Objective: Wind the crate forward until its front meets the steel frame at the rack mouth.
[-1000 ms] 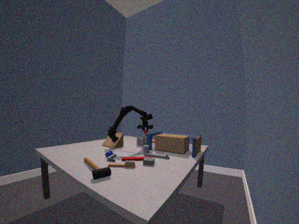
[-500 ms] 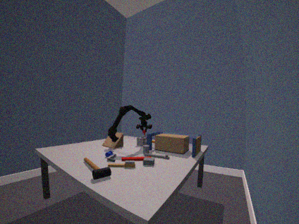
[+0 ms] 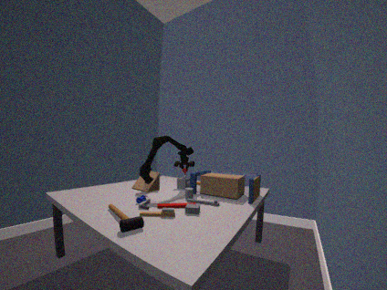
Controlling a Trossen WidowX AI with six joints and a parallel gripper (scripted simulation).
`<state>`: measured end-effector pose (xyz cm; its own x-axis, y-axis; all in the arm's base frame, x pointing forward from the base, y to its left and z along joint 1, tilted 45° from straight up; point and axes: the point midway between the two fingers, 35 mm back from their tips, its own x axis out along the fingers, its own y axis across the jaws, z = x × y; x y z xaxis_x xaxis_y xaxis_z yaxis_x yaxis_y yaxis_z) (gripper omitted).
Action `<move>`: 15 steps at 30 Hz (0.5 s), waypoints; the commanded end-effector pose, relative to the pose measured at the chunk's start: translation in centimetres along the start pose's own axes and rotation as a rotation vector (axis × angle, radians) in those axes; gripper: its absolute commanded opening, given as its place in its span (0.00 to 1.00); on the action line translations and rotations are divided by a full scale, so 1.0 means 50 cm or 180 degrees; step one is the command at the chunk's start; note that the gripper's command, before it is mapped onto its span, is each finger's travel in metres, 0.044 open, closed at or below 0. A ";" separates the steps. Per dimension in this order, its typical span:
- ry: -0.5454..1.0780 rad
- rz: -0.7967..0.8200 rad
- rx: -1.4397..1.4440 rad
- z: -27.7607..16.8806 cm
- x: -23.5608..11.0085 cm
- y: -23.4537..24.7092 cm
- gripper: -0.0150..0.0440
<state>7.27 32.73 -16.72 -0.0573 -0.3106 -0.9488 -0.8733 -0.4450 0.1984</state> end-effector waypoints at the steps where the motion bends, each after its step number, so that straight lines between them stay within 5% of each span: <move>1: 0.0099 0.0130 -0.0029 -0.017 0.000 0.042 0.25; 15: 0.0101 0.0134 -0.0030 -0.032 -0.008 0.072 0.25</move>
<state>5.50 31.27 -15.73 -0.0730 -0.3209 -0.9443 -0.8660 -0.4493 0.2196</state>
